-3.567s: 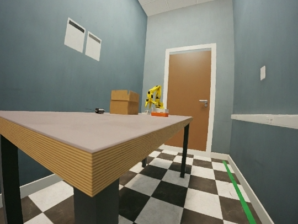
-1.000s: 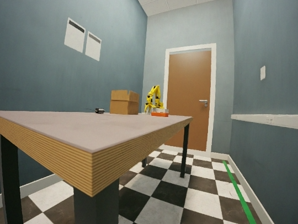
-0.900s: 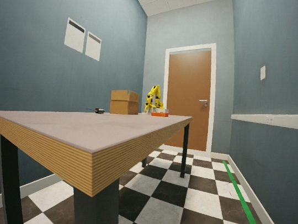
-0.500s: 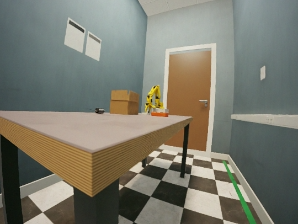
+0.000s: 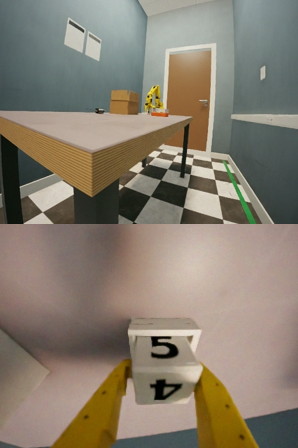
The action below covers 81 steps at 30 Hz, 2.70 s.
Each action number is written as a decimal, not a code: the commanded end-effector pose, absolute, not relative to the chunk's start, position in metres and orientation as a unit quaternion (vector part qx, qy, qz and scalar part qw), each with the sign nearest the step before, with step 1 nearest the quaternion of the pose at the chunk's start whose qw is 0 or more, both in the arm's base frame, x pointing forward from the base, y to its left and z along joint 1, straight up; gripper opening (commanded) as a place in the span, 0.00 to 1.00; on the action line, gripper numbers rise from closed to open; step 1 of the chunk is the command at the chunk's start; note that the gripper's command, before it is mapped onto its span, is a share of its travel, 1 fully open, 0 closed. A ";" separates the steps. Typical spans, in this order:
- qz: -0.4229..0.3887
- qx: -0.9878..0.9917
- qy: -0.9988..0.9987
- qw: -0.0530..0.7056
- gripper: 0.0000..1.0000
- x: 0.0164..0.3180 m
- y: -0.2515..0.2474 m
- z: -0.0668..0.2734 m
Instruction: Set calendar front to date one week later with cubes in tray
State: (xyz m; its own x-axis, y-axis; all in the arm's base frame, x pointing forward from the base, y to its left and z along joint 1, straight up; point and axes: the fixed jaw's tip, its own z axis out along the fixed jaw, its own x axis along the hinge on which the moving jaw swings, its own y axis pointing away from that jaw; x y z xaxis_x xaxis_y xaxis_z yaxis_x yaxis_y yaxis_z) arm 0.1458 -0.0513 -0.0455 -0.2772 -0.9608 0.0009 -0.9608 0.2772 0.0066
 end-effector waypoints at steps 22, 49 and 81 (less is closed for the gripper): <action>-0.011 0.595 -0.803 0.008 0.16 0.144 -0.051 -0.047; -0.011 0.595 -0.803 0.008 0.00 0.144 -0.051 -0.046; -0.011 0.595 -0.803 0.008 0.00 0.147 -0.052 -0.041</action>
State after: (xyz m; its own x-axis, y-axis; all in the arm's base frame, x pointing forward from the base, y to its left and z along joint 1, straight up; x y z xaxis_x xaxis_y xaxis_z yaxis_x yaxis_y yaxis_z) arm 0.1440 -0.0507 -0.0432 -0.2775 -0.9607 -0.0005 -0.9600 0.2773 0.0385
